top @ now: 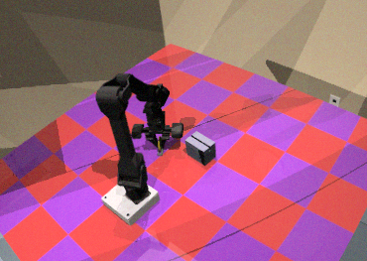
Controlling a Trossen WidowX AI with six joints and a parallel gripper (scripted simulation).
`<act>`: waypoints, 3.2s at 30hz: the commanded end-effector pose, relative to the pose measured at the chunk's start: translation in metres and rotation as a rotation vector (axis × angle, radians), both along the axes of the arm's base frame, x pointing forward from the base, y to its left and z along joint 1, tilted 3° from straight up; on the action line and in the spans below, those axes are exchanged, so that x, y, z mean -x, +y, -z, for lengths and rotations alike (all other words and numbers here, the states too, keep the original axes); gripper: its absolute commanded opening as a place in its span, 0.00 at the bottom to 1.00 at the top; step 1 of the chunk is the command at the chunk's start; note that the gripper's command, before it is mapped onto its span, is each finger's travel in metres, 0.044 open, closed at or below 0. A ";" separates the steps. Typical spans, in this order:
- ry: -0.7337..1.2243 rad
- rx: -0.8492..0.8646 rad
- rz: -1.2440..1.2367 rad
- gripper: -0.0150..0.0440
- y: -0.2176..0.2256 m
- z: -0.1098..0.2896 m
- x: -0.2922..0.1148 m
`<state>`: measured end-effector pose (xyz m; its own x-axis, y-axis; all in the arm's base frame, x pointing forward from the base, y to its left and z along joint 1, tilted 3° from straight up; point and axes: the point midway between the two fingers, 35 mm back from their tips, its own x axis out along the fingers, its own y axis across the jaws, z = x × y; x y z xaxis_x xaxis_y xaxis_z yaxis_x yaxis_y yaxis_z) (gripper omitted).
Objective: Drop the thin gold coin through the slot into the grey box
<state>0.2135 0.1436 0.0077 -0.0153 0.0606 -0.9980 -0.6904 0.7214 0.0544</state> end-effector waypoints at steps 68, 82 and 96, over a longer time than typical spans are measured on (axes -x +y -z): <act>-0.036 -0.006 -0.560 0.25 -0.002 -0.095 -0.002; -0.053 -0.010 -0.849 0.25 -0.001 -0.096 -0.003; -0.055 -0.006 -0.849 0.25 -0.025 -0.095 -0.026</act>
<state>0.2347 0.1231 0.1015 -0.0136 0.0582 -0.9982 -0.9991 -0.0415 0.0112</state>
